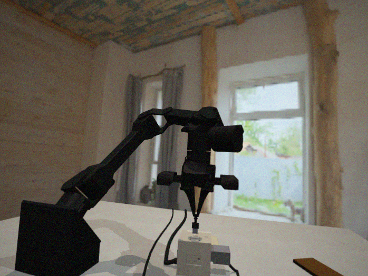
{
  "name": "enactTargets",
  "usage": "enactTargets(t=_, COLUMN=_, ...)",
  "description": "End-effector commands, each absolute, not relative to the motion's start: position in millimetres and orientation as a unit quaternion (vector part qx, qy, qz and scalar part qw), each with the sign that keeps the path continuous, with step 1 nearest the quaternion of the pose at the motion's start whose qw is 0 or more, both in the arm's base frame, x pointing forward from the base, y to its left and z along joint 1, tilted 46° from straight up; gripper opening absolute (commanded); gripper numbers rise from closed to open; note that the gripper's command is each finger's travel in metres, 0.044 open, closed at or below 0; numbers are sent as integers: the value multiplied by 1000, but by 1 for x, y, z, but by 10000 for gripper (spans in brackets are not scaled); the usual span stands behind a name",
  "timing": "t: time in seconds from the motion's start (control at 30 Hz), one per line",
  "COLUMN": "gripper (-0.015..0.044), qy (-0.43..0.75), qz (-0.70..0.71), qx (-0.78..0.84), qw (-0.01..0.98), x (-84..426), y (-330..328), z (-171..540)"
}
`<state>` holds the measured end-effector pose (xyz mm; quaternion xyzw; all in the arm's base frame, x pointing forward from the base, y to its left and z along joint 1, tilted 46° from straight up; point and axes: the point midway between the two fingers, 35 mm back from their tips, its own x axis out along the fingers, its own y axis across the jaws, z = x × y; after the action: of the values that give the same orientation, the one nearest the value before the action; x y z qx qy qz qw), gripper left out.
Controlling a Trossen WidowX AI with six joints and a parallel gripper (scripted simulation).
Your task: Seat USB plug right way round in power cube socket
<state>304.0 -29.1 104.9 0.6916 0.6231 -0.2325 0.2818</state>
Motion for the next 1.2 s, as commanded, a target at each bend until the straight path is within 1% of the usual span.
enactTargets(t=0.0, gripper=0, qy=624, qz=-229, qx=693, qw=281, x=304, y=-28, z=105)
enactTargets(t=1.17, gripper=0, qy=627, qz=-220, qx=696, qw=273, x=305, y=-24, z=103)
